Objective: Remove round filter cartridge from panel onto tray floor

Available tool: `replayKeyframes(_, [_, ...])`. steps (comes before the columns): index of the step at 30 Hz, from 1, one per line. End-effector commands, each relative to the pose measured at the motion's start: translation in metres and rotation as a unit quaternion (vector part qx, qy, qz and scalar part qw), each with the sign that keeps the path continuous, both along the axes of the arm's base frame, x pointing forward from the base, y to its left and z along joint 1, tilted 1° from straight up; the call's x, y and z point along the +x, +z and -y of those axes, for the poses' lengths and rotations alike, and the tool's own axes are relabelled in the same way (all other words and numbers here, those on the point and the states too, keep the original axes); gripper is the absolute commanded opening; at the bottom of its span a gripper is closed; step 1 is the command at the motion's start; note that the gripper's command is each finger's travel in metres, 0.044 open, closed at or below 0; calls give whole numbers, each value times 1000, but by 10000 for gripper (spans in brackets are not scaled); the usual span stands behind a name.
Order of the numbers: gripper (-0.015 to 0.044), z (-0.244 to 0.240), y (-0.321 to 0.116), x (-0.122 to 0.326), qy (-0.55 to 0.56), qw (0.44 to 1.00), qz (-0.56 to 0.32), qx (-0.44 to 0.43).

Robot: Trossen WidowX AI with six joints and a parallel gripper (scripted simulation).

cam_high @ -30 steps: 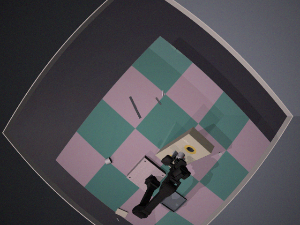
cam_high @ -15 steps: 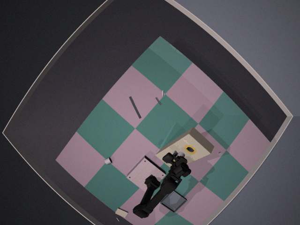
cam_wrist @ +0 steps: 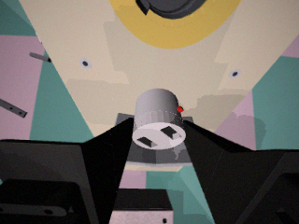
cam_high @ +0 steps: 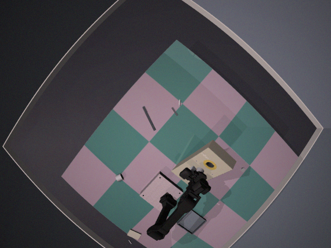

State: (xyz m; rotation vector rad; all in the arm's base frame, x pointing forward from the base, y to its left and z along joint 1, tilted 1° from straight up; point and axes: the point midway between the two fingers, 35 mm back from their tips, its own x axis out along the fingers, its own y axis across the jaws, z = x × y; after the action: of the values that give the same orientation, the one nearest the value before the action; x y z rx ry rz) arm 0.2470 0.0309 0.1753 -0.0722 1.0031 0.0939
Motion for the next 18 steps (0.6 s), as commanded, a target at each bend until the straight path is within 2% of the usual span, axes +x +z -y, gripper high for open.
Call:
replayKeyframes(1, [179,0,0,0,-1,1000,0,-1])
replayKeyframes(8, [0,0,8,5,0,1000,0,0])
replayKeyframes(18, [0,-2,28,11,0,1000,1,0])
